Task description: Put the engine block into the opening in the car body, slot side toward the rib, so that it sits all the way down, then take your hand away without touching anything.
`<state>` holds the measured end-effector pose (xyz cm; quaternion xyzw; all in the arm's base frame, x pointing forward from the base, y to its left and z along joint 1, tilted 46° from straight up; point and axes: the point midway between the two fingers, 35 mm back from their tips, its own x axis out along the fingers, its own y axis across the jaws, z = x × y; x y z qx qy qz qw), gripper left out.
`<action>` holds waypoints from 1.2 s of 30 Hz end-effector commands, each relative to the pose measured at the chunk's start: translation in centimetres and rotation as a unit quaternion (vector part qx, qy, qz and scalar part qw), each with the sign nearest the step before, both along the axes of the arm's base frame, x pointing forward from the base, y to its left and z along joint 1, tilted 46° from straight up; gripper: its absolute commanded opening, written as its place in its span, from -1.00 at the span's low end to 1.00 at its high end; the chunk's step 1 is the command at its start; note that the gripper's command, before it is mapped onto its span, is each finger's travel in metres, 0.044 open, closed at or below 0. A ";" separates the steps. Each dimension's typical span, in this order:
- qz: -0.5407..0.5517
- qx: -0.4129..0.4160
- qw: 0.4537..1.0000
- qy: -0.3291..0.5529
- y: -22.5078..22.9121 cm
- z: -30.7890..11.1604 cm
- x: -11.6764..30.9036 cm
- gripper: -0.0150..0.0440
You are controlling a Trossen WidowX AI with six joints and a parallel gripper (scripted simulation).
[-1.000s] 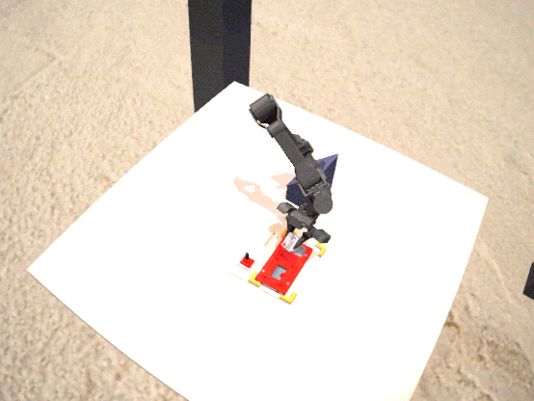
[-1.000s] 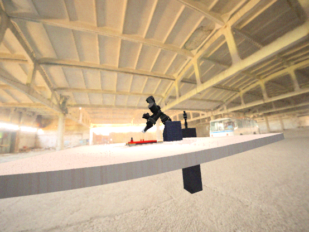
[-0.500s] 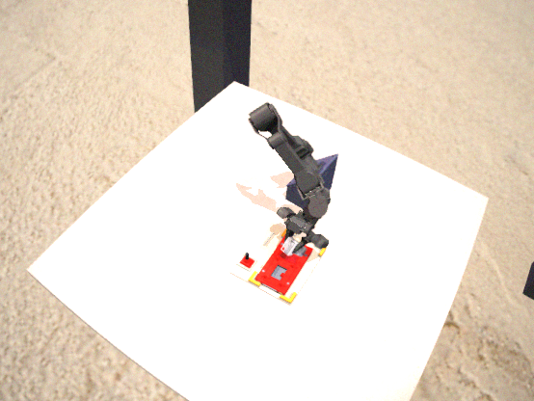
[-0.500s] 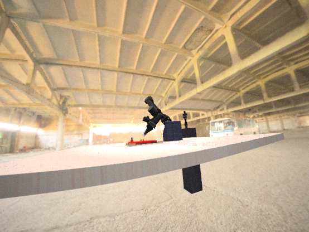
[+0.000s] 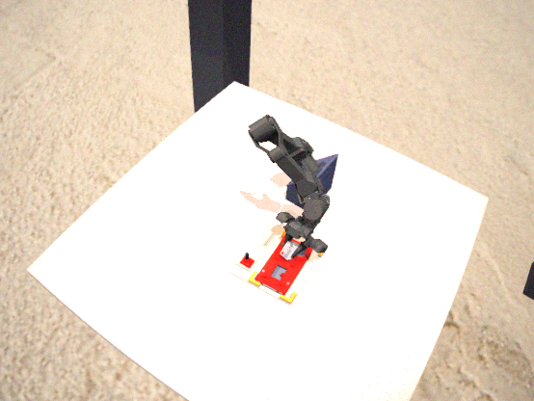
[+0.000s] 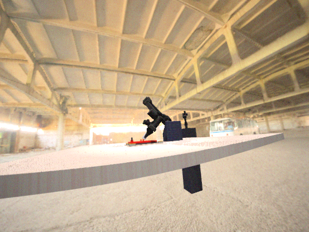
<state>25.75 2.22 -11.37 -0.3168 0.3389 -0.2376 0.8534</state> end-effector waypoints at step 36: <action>0.003 0.000 1.000 0.002 -0.3 -0.4 -0.5 1.00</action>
